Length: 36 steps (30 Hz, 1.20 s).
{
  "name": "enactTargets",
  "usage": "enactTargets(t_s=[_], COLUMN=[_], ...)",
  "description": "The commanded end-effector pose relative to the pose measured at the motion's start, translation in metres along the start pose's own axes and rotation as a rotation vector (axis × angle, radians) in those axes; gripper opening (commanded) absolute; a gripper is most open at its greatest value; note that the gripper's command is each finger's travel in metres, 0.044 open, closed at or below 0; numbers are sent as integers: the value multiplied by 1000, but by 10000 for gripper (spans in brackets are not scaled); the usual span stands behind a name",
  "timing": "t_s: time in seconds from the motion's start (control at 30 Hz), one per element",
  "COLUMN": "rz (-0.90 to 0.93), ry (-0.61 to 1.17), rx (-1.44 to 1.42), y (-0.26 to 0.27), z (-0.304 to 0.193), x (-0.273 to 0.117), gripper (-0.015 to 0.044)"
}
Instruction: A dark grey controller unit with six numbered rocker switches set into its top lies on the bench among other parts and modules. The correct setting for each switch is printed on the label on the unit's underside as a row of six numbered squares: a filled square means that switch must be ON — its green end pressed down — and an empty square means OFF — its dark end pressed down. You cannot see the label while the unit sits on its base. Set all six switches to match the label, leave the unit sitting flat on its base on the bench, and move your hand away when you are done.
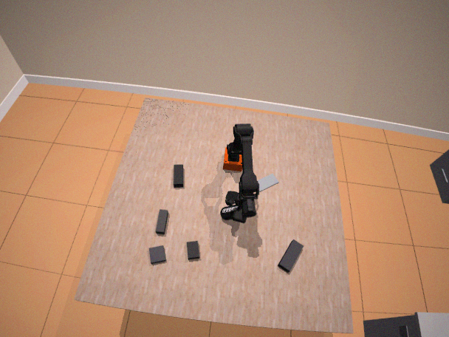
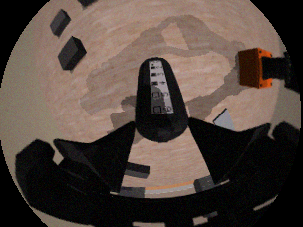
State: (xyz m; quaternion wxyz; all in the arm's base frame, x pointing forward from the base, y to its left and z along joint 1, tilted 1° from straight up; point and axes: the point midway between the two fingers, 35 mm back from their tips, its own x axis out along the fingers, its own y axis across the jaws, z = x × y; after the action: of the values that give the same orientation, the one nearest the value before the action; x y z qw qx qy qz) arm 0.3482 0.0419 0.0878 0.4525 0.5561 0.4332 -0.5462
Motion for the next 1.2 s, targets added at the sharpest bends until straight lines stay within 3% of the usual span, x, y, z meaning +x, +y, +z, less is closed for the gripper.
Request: enactTargets(t_s=[0.0, 1.17], rz=[2, 2], ry=[-9, -12], rx=[3, 3], y=[1, 1], z=[7, 35], x=[-2, -11], gripper=[335, 338])
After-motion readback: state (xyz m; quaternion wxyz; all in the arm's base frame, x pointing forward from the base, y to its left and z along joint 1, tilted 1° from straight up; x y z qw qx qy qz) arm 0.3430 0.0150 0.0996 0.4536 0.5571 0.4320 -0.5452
